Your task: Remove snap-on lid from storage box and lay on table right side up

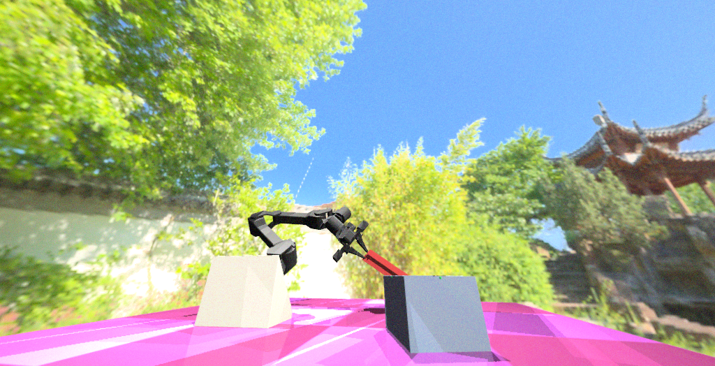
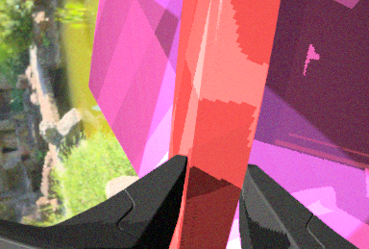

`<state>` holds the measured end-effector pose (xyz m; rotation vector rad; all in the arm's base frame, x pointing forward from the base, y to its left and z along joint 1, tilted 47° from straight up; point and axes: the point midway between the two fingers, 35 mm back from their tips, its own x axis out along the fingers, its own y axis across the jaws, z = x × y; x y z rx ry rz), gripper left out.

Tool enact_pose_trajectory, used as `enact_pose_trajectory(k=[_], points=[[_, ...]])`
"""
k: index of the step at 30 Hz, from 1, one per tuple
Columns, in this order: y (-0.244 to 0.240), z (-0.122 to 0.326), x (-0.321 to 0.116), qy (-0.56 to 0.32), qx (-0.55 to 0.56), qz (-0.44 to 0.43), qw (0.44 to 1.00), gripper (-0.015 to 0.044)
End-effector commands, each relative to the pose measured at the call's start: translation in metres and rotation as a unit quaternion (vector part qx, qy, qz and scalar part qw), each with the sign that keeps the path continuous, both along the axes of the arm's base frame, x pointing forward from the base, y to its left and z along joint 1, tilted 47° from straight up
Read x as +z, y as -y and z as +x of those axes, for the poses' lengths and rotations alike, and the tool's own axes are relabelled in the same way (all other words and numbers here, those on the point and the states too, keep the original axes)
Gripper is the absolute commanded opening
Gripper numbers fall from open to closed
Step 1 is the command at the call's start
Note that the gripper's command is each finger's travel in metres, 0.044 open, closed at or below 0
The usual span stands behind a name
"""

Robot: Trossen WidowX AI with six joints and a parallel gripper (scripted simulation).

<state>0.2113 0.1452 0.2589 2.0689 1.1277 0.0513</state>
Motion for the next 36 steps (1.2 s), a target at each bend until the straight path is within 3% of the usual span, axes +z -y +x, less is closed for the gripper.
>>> enact_pose_trajectory(k=[1, 36], points=[[-0.001, 0.0, 0.0, 0.005, -0.006, 0.001, 1.0, 0.0], [-0.02, -0.003, -0.019, 0.005, -0.006, 0.002, 1.0, 0.0]])
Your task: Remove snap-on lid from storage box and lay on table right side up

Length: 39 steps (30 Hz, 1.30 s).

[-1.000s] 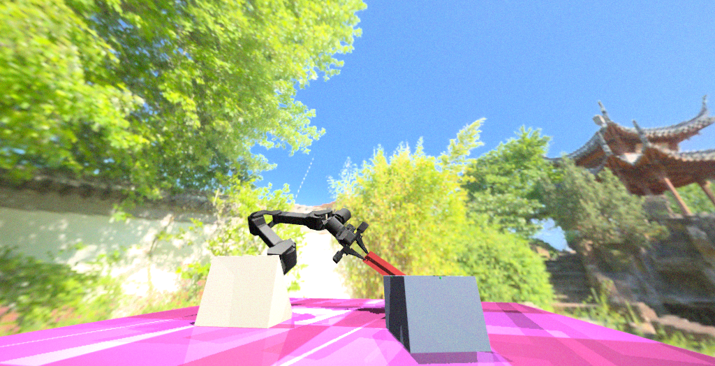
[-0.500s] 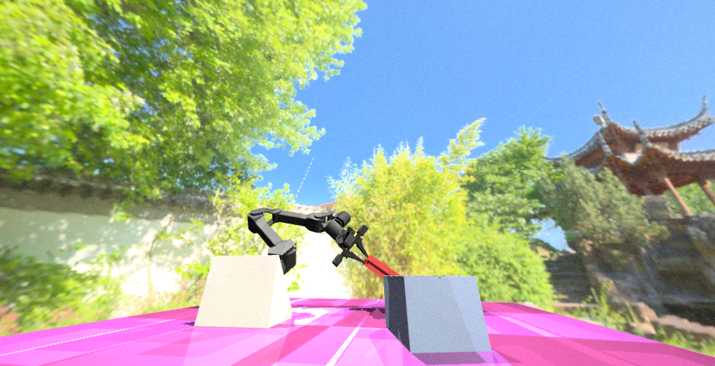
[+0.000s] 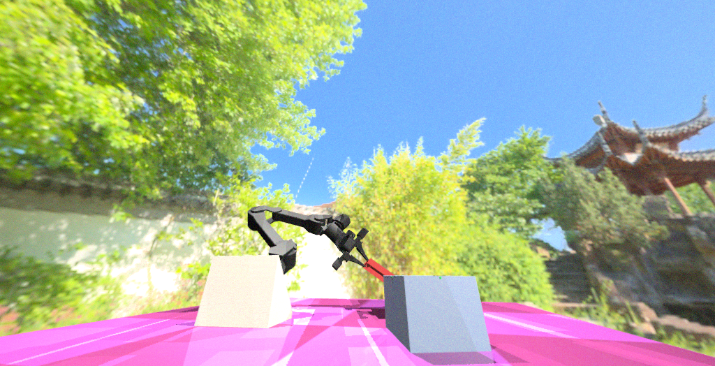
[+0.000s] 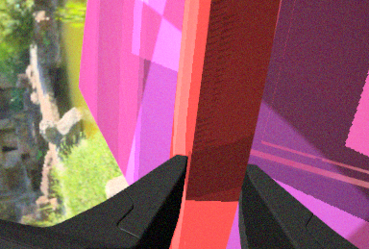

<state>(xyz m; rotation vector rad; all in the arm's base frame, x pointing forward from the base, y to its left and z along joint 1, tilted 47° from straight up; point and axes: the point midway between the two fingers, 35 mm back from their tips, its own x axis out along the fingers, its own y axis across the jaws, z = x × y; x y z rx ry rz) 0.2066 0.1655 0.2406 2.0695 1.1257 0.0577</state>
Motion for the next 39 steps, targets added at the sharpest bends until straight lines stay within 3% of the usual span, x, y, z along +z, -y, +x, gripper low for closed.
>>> enact_pose_trajectory(k=[1, 39], points=[[-0.001, 0.001, -0.001, 0.003, -0.006, 0.001, 1.0, 0.0], [-0.022, -0.003, -0.021, 0.003, -0.006, 0.003, 1.0, 0.0]])
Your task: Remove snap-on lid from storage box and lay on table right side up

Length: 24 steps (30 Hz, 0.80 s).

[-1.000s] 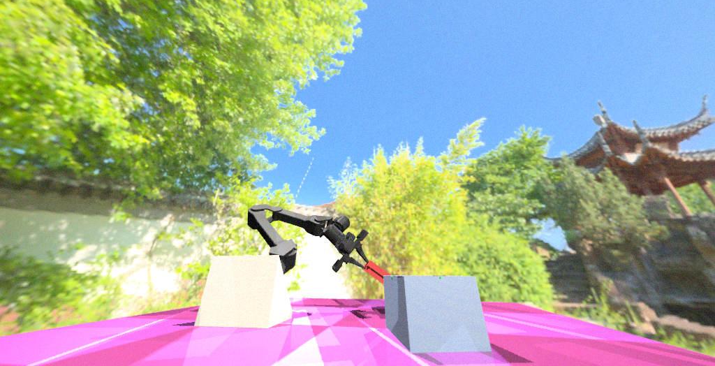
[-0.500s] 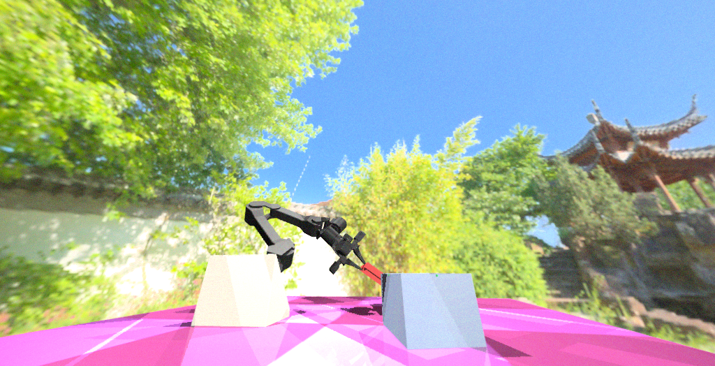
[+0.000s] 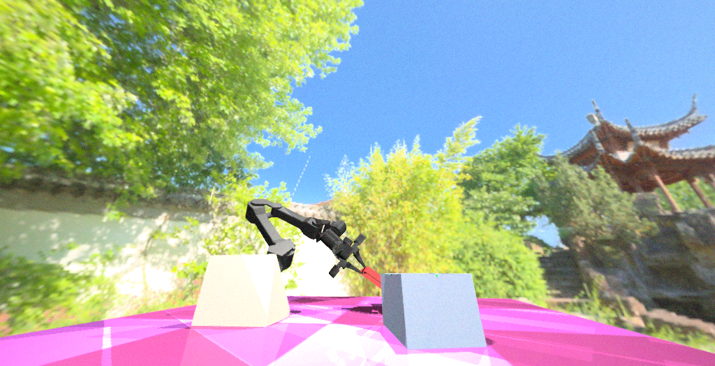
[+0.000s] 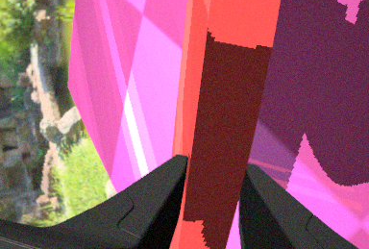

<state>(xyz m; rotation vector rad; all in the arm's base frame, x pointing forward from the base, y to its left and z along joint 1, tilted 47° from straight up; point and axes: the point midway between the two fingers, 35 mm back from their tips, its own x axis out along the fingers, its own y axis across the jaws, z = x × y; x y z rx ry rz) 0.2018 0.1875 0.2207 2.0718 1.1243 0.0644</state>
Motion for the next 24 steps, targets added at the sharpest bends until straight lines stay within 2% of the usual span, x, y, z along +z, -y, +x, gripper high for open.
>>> enact_pose_trajectory(k=[1, 24], points=[[-0.001, 0.002, -0.002, 0.001, -0.007, 0.001, 1.0, 0.0], [-0.014, -0.001, -0.014, 0.001, -0.007, 0.001, 1.0, 0.0]])
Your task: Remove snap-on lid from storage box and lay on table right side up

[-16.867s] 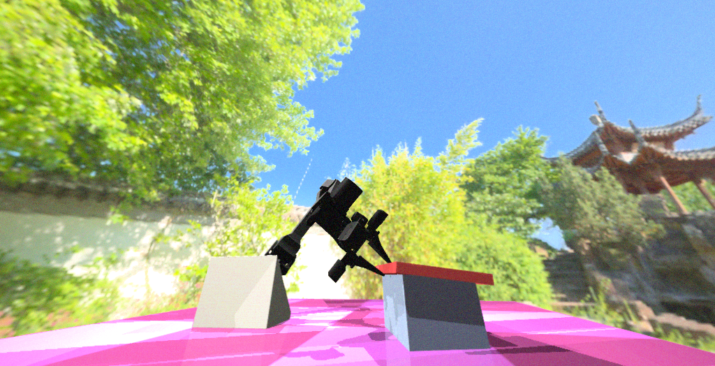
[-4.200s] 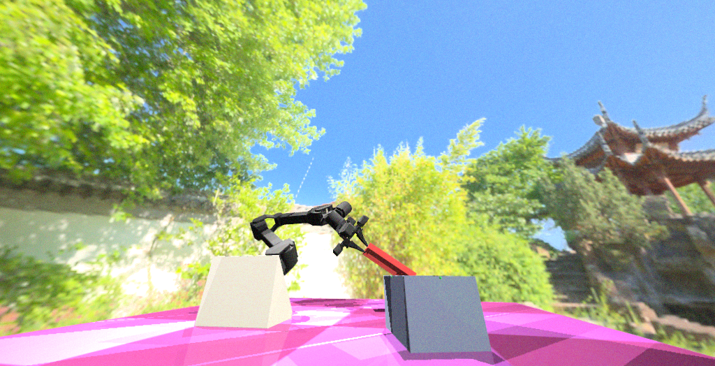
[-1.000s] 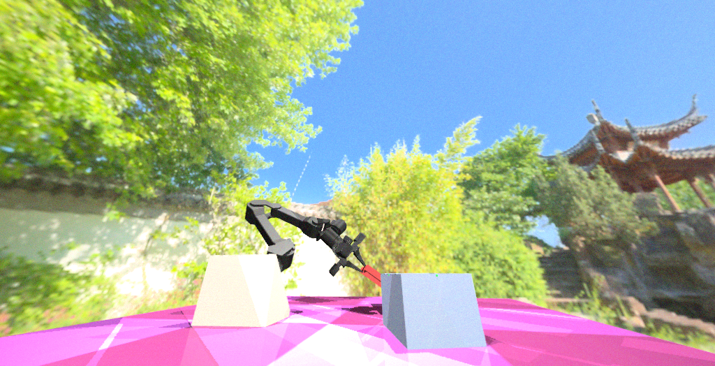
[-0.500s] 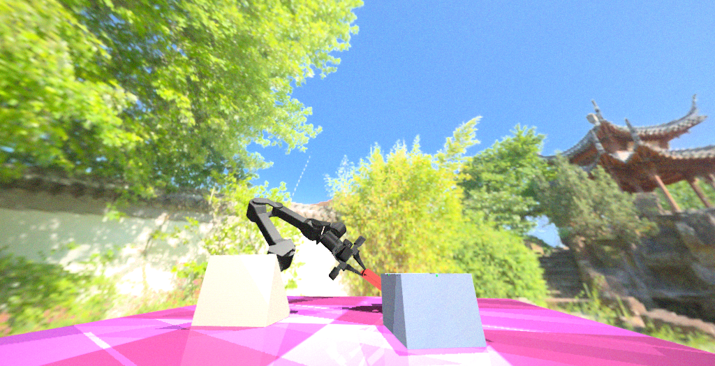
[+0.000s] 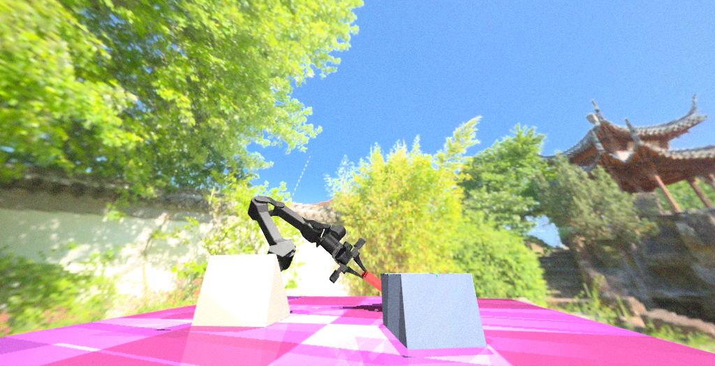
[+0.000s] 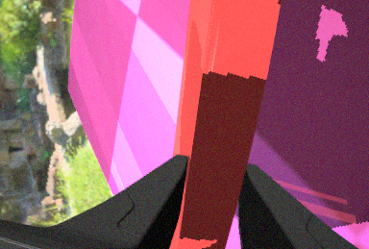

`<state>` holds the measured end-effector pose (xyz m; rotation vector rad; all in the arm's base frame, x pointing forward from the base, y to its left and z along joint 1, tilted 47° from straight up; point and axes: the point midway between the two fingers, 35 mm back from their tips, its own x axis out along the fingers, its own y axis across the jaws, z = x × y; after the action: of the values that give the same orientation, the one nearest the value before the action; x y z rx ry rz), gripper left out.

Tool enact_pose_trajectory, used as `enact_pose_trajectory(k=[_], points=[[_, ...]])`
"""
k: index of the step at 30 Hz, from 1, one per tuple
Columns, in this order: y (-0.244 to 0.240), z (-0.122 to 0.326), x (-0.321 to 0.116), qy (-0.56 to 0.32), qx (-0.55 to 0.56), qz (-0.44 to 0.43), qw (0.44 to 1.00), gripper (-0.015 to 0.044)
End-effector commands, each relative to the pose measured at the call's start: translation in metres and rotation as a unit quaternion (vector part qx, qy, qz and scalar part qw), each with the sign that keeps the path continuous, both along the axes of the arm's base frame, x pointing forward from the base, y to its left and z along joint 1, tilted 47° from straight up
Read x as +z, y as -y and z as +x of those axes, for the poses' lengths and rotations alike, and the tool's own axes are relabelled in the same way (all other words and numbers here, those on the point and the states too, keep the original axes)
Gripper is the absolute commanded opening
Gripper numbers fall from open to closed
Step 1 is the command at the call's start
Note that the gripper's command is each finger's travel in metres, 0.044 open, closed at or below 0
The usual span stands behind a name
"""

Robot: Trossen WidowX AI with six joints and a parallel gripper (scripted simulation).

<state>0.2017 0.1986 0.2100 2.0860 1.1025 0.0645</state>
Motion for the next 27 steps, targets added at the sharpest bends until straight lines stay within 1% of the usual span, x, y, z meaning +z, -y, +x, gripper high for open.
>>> enact_pose_trajectory(k=[1, 27], points=[[-0.004, -0.001, -0.004, -0.002, 0.003, -0.002, 1.0, 0.0], [-0.019, -0.003, -0.018, -0.002, 0.003, -0.001, 1.0, 0.0]])
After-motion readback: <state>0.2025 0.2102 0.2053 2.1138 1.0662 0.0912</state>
